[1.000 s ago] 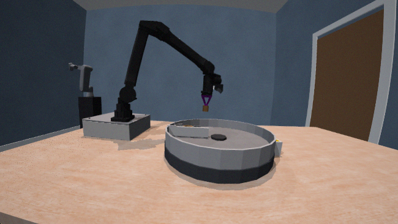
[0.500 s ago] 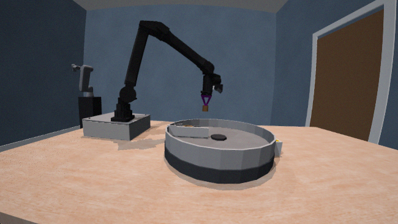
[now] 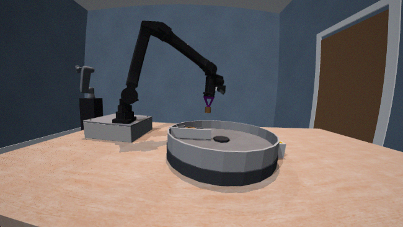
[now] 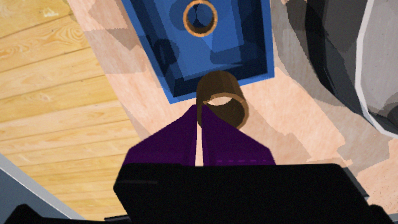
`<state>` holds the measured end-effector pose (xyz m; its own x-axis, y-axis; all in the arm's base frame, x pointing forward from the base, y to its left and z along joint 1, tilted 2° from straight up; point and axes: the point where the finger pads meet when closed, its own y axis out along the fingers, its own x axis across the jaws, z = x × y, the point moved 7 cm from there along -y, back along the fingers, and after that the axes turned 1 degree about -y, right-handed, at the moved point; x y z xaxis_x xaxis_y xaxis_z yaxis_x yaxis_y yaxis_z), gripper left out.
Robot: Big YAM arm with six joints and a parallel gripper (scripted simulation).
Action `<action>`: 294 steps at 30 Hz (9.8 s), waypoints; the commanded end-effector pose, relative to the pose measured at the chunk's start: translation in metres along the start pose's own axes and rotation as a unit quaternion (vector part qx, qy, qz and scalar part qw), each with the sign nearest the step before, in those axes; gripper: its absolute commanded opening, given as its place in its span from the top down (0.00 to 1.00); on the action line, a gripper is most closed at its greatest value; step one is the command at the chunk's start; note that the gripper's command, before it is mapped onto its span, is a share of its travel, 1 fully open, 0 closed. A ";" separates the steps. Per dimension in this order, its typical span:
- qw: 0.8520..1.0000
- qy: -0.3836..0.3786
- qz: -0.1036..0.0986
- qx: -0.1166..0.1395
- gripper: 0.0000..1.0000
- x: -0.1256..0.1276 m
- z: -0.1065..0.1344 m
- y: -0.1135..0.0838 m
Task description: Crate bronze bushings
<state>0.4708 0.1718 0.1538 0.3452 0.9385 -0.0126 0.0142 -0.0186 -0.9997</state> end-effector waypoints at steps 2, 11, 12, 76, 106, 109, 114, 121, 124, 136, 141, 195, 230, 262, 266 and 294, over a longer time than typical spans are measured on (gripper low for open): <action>1.000 0.007 -0.018 -0.023 1.00 0.015 -0.019 -0.022; 1.000 0.007 -0.018 -0.023 1.00 0.015 -0.019 -0.021; 0.999 0.007 -0.019 -0.025 1.00 0.015 -0.020 -0.021; 1.000 0.001 -0.016 -0.021 1.00 -0.001 -0.009 0.045; 1.000 0.001 -0.019 -0.025 1.00 0.002 -0.011 0.042; 1.000 0.001 -0.019 -0.025 1.00 0.002 -0.011 0.042; 1.000 0.001 -0.019 -0.025 1.00 0.002 -0.011 0.043; 1.000 0.001 -0.019 -0.025 1.00 0.001 -0.010 0.048; 1.000 0.001 -0.019 -0.025 1.00 0.000 -0.010 0.051; 1.000 0.001 -0.005 -0.008 1.00 -0.001 -0.008 0.088; 1.000 0.000 -0.005 -0.008 1.00 0.000 -0.008 0.096; 1.000 0.001 -0.005 -0.008 1.00 -0.001 -0.007 0.108; 1.000 0.001 -0.008 -0.011 1.00 -0.001 -0.008 0.105; 1.000 0.001 -0.004 -0.007 1.00 -0.002 -0.006 0.117; 1.000 0.001 -0.004 -0.007 1.00 -0.002 -0.006 0.117; 1.000 0.001 -0.004 -0.007 1.00 -0.002 -0.006 0.117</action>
<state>0.4750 0.1699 0.0415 0.3481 0.9374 -0.0042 0.0266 -0.0143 -0.9995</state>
